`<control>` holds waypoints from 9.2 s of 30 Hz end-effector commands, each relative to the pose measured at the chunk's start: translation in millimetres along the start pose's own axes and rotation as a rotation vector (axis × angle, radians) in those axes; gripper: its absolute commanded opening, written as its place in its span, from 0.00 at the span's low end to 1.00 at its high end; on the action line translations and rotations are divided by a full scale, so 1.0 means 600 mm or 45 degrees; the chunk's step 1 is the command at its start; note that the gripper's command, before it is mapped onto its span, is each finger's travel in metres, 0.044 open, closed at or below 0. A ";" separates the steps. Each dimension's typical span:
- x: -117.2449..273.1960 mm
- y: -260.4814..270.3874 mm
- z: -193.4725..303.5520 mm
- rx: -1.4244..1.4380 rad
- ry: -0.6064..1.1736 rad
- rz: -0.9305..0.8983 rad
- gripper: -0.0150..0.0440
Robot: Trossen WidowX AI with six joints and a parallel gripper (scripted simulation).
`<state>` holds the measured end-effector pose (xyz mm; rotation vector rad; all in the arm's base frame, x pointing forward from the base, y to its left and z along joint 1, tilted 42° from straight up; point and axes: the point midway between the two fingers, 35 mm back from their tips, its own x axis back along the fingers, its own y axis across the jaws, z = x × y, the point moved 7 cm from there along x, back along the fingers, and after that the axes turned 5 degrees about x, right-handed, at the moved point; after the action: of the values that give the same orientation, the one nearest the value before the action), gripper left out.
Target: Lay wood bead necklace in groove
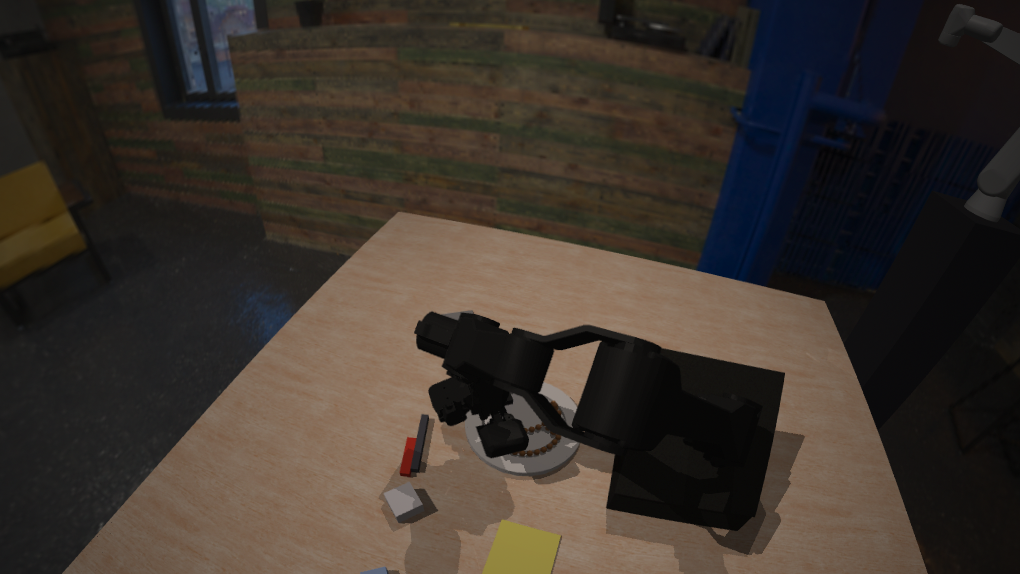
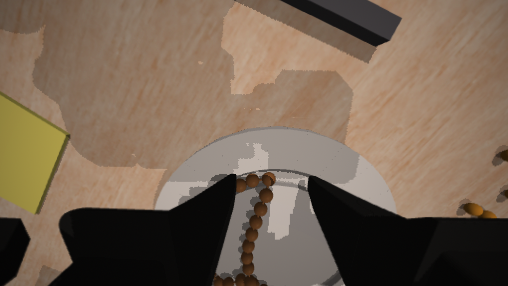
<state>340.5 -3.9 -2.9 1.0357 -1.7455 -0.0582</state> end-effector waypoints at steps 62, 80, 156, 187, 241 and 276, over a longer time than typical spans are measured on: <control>0.034 0.068 0.167 -1.415 0.012 -0.003 0.46; 0.010 0.066 0.166 -1.411 0.008 -0.001 0.46; 0.006 0.073 0.191 -1.416 0.013 -0.003 0.25; 0.015 0.073 0.190 -1.416 0.012 -0.004 1.00; 0.061 0.006 0.020 0.368 0.003 -0.007 0.46; -0.006 0.007 0.020 0.368 0.001 -0.009 0.46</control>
<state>330.2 -7.9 -5.2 1.2459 -1.7905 0.2077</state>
